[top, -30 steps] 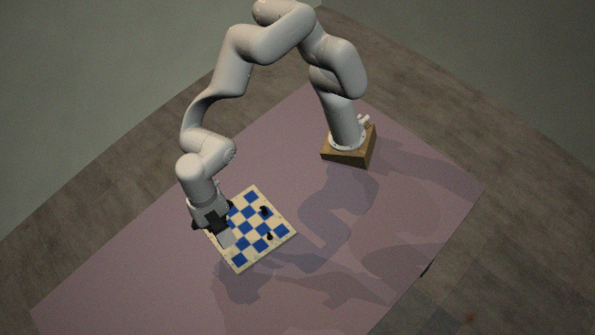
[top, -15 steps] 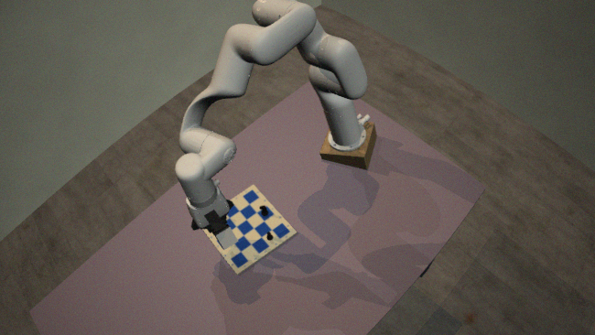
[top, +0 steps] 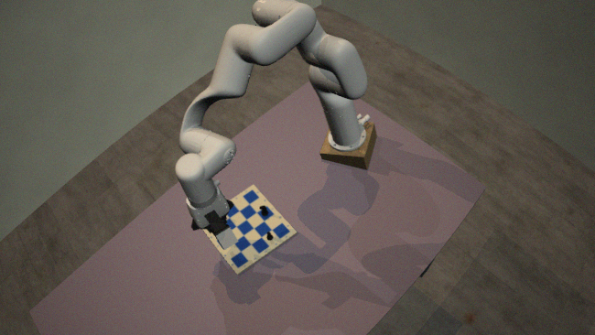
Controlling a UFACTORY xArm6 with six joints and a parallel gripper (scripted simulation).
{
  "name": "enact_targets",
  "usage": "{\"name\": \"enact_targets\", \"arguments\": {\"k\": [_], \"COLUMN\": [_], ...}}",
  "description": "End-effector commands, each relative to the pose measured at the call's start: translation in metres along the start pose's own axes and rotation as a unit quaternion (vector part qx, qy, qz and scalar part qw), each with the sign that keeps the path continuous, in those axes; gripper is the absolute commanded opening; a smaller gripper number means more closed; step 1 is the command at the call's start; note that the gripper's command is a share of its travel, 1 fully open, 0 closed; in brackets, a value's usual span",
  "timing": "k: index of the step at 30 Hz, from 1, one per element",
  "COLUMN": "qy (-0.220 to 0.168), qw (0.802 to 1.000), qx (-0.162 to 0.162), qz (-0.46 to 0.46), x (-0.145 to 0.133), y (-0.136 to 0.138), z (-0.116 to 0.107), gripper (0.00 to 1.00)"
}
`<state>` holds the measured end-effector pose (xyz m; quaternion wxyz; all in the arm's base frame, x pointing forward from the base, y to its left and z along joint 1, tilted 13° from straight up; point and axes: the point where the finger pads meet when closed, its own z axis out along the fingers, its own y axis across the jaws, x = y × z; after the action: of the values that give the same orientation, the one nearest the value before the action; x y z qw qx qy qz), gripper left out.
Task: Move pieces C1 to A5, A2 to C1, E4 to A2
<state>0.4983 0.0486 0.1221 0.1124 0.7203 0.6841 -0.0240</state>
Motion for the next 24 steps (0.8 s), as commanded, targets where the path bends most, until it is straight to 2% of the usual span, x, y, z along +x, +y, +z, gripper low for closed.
{"name": "enact_targets", "arguments": {"k": [1,24], "qy": [0.0,0.0], "qw": [1.0,1.0], "qx": [-0.002,-0.002], "qz": [0.0,0.0], "x": [0.0,0.001], "y": [0.001,0.001], "z": [0.0,0.025], "gripper": [0.34,0.34]}}
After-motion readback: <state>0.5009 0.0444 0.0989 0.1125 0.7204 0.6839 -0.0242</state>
